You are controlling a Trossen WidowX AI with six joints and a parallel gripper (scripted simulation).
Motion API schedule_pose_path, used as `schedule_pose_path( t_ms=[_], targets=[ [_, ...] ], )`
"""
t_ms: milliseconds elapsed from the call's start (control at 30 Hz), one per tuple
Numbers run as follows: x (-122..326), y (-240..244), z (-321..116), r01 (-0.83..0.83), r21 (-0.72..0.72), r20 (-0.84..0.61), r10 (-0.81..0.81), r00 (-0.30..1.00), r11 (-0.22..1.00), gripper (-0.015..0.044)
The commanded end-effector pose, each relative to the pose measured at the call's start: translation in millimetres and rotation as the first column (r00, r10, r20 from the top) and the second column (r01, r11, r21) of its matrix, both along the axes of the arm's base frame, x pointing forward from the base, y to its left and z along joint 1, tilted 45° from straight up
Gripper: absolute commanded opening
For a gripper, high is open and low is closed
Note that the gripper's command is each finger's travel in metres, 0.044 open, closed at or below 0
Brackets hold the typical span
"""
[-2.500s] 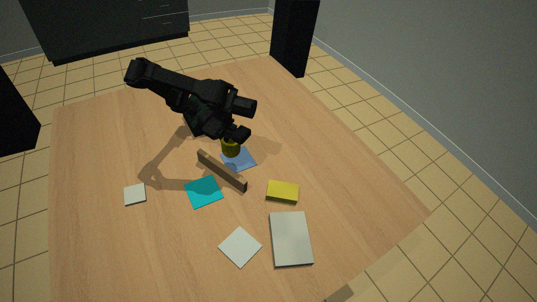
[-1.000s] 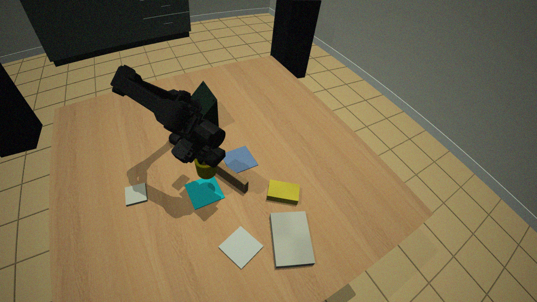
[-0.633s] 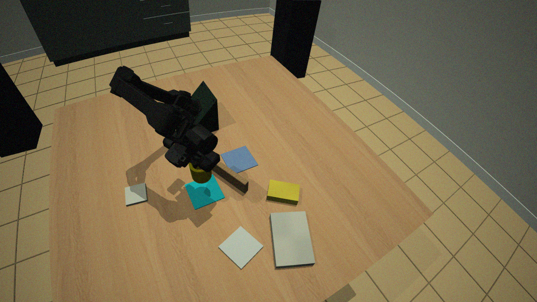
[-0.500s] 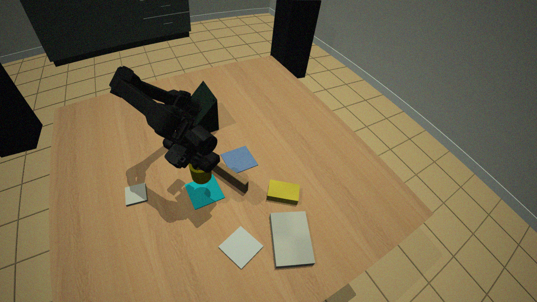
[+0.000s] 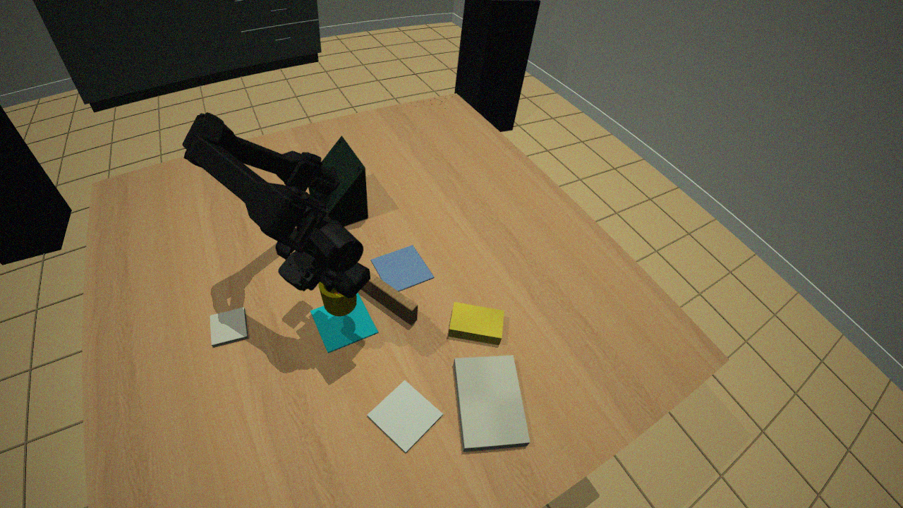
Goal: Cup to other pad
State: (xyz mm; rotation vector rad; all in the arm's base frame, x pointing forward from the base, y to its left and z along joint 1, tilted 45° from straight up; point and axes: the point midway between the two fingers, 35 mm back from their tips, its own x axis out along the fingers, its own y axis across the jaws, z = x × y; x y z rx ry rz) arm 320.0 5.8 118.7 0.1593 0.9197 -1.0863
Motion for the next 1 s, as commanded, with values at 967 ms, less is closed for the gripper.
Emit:
schedule_pose_path(
  t_ms=[967],
  targets=[
    [6, -34, -33, -0.003, -0.007, -0.006, 0.003, 1.0, 1.0, 0.0]
  ],
)
